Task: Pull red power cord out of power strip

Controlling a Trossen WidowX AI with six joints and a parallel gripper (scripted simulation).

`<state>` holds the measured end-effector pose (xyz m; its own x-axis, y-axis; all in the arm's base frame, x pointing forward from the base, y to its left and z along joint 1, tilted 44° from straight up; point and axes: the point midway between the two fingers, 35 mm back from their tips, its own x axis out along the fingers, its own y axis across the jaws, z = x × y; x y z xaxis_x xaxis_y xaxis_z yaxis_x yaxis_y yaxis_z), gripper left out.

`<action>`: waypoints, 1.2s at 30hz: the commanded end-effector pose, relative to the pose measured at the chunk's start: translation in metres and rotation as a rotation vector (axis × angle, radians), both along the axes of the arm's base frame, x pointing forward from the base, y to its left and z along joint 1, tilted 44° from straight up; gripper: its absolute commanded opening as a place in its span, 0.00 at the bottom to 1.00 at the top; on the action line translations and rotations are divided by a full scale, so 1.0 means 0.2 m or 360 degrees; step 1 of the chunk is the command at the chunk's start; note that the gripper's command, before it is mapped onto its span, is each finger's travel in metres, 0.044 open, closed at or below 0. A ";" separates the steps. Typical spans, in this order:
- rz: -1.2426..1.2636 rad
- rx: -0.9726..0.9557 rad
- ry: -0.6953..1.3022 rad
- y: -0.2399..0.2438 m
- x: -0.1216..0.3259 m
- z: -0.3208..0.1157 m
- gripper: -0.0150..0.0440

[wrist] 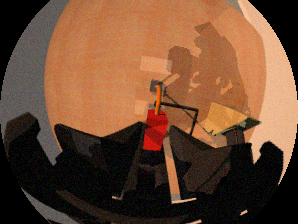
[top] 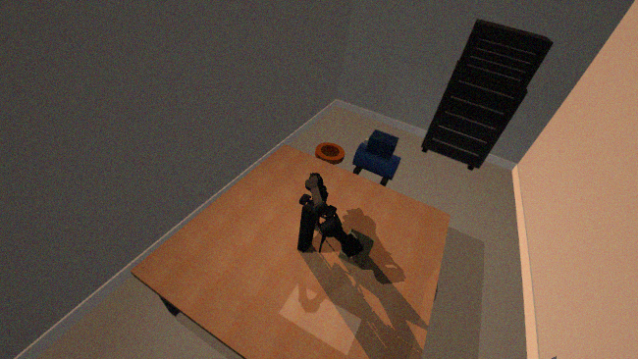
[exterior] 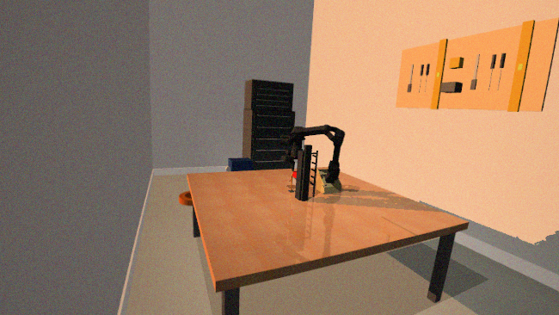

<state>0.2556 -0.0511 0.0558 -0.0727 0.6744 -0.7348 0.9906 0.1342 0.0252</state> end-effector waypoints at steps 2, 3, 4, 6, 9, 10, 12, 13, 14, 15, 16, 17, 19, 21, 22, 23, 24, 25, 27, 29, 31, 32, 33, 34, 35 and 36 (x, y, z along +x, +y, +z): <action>-0.0008 0.0010 0.0004 0.02 0.00 0.00 0.53; -0.0008 0.0010 0.0004 0.02 0.00 0.00 0.53; -0.0008 0.0011 0.0004 0.03 0.00 -0.01 0.53; -0.0008 0.0011 0.0004 0.04 -0.01 -0.02 0.53; -0.0008 0.0011 0.0004 0.05 -0.01 -0.04 0.53; -0.0008 0.0011 0.0004 0.05 -0.01 -0.04 0.53; -0.0008 0.0011 0.0004 0.05 -0.01 -0.04 0.53; 0.0000 0.0002 0.0003 0.04 -0.01 -0.03 0.48; 0.0000 0.0002 0.0003 0.04 -0.01 -0.03 0.44; 0.0000 0.0002 0.0003 0.04 -0.01 -0.03 0.39; 0.0000 0.0002 0.0003 0.04 -0.01 -0.03 0.35; 0.0000 0.0002 0.0003 0.04 -0.01 -0.03 0.34; 0.0000 0.0002 0.0003 0.04 -0.01 -0.03 0.31; 0.0000 0.0002 0.0003 0.04 -0.01 -0.03 0.29; 0.0000 0.0002 0.0003 0.04 -0.01 -0.03 0.28; 0.0000 0.0002 0.0003 0.04 -0.01 -0.03 0.27; 0.0000 0.0002 0.0003 0.04 -0.01 -0.03 0.26; 0.0000 0.0002 0.0003 0.04 -0.01 -0.03 0.25; 0.0000 0.0002 0.0003 0.03 0.00 -0.03 0.25; 0.0000 0.0002 0.0003 0.03 0.00 -0.04 0.25; -0.0001 0.0001 0.0003 0.01 0.00 -0.05 0.25; -0.0001 0.0001 0.0002 0.01 0.00 -0.06 0.25; -0.0001 0.0001 0.0002 0.00 0.01 -0.06 0.25; -0.0001 0.0001 0.0002 0.00 0.01 -0.07 0.25; -0.0002 0.0001 0.0002 -0.01 0.01 -0.07 0.25; -0.0002 0.0001 0.0002 -0.02 0.01 -0.08 0.25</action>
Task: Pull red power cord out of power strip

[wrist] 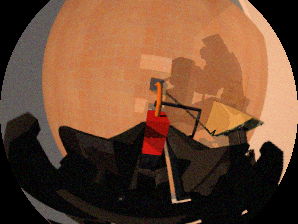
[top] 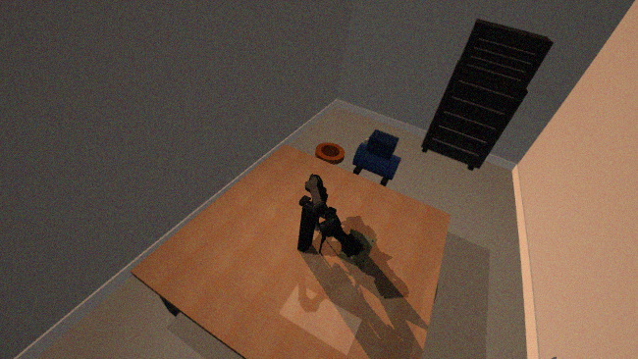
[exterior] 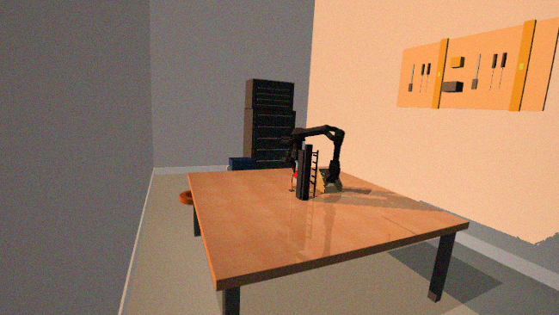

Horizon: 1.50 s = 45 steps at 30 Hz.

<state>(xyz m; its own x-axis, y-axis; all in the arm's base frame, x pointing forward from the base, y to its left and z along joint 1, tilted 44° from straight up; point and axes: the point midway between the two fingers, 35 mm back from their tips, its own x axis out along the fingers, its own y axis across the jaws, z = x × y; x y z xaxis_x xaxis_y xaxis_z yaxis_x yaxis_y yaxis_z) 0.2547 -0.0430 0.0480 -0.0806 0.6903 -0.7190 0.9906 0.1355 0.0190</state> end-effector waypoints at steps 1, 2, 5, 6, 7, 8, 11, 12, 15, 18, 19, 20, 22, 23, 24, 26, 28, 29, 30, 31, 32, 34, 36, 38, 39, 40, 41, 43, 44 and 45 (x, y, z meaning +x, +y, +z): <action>-0.0005 -0.0035 -0.0012 -0.06 0.02 -0.04 0.25; -0.0005 -0.0035 -0.0012 -0.07 0.02 -0.05 0.25; -0.0006 -0.0035 -0.0012 -0.09 0.02 -0.06 0.25; -0.0006 -0.0035 -0.0012 -0.09 0.02 -0.07 0.25; -0.0006 -0.0035 -0.0012 -0.10 0.02 -0.07 0.25; -0.0006 -0.0035 -0.0012 -0.11 0.02 -0.08 0.25; -0.0007 -0.0035 -0.0012 -0.12 0.03 -0.09 0.25; -0.0007 -0.0035 -0.0012 -0.13 0.03 -0.10 0.25; -0.0008 -0.0035 -0.0012 -0.15 0.03 -0.11 0.25; -0.0008 -0.0035 -0.0013 -0.17 0.03 -0.12 0.25; -0.0008 -0.0035 -0.0013 -0.18 0.03 -0.13 0.25; -0.0008 -0.0035 -0.0013 -0.19 0.03 -0.13 0.25; -0.0009 -0.0035 -0.0013 -0.20 0.03 -0.14 0.25; -0.0009 -0.0035 -0.0013 -0.21 0.03 -0.15 0.25; -0.0009 -0.0035 -0.0013 -0.21 0.03 -0.15 0.25; -0.0009 -0.0035 -0.0013 -0.23 0.03 -0.16 0.25; -0.0010 -0.0034 -0.0013 -0.23 0.03 -0.16 0.30; -0.0011 -0.0031 -0.0012 -0.21 0.03 -0.16 0.34; -0.0011 -0.0029 -0.0012 -0.20 0.02 -0.15 0.39; -0.0011 -0.0029 -0.0012 -0.20 0.02 -0.15 0.43; -0.0011 -0.0029 -0.0012 -0.20 0.02 -0.15 0.48; -0.0011 -0.0029 -0.0012 -0.20 0.02 -0.15 0.57; -0.0011 -0.0029 -0.0012 -0.20 0.02 -0.15 0.65; -0.0011 -0.0029 -0.0012 -0.20 0.02 -0.15 0.74; -0.0011 -0.0029 -0.0012 -0.20 0.02 -0.15 0.79; -0.0011 -0.0029 -0.0012 -0.20 0.02 -0.15 0.83; -0.0011 -0.0029 -0.0012 -0.21 0.02 -0.16 0.88; -0.0011 -0.0031 -0.0013 -0.26 0.04 -0.18 0.97; -0.0011 -0.0032 -0.0013 -0.29 0.04 -0.20 1.00; -0.0011 -0.0033 -0.0013 -0.32 0.05 -0.22 1.00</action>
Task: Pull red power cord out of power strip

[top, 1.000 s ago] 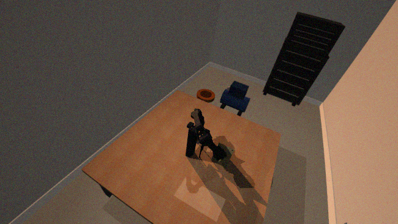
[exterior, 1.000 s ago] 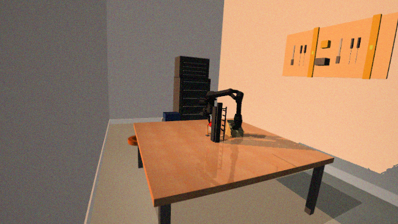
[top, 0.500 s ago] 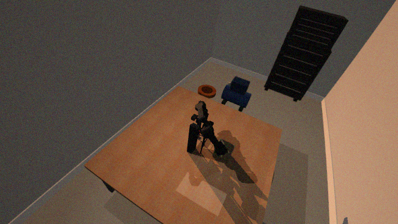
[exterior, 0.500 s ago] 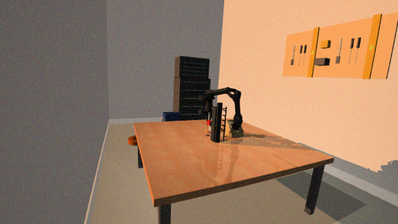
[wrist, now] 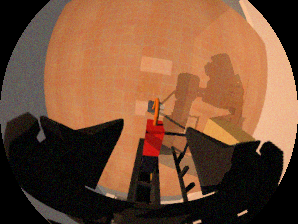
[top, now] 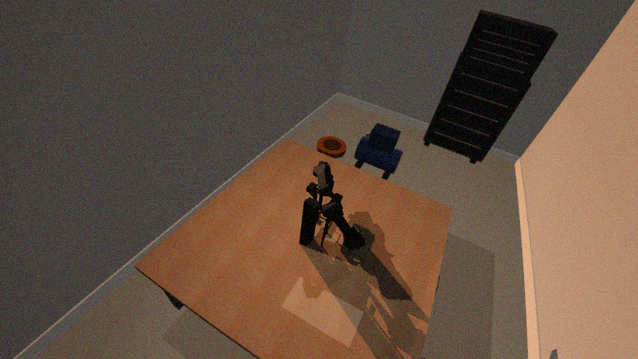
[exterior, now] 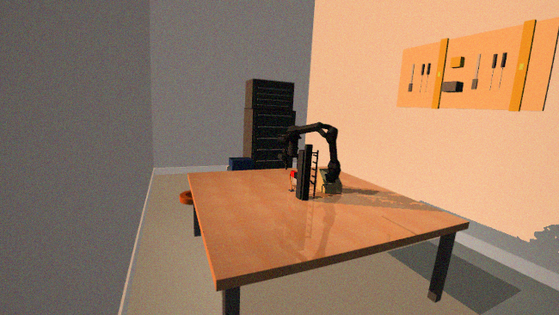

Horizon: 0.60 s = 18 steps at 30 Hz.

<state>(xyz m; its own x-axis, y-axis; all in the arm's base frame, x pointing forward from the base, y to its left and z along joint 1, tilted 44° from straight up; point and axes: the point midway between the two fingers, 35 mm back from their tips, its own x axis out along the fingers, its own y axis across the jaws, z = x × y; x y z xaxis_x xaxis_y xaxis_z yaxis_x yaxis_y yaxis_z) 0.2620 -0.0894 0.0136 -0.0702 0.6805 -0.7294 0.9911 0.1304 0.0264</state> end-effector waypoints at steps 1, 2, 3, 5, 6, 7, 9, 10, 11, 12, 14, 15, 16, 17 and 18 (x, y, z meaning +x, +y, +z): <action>-0.0003 -0.0012 0.0001 -0.14 0.02 -0.08 1.00; -0.0003 -0.0012 0.0001 -0.18 0.02 -0.11 1.00; -0.0003 -0.0012 0.0001 -0.22 0.02 -0.13 1.00; -0.0002 -0.0012 0.0001 -0.23 0.02 -0.14 1.00; -0.0002 -0.0012 0.0001 -0.23 0.02 -0.14 1.00; -0.0002 -0.0012 0.0001 -0.23 0.02 -0.14 1.00; -0.0002 -0.0012 0.0001 -0.23 0.02 -0.14 1.00; -0.0002 -0.0012 0.0001 -0.23 0.02 -0.14 1.00; -0.0002 -0.0012 0.0001 -0.23 0.02 -0.14 1.00; -0.0002 -0.0012 0.0001 -0.23 0.02 -0.14 1.00; -0.0002 -0.0012 0.0001 -0.23 0.02 -0.14 1.00; -0.0002 -0.0012 0.0001 -0.23 0.02 -0.14 1.00; -0.0002 -0.0012 0.0001 -0.23 0.02 -0.14 1.00; -0.0002 -0.0012 0.0001 -0.23 0.02 -0.14 1.00; -0.0002 -0.0012 0.0001 -0.23 0.02 -0.14 1.00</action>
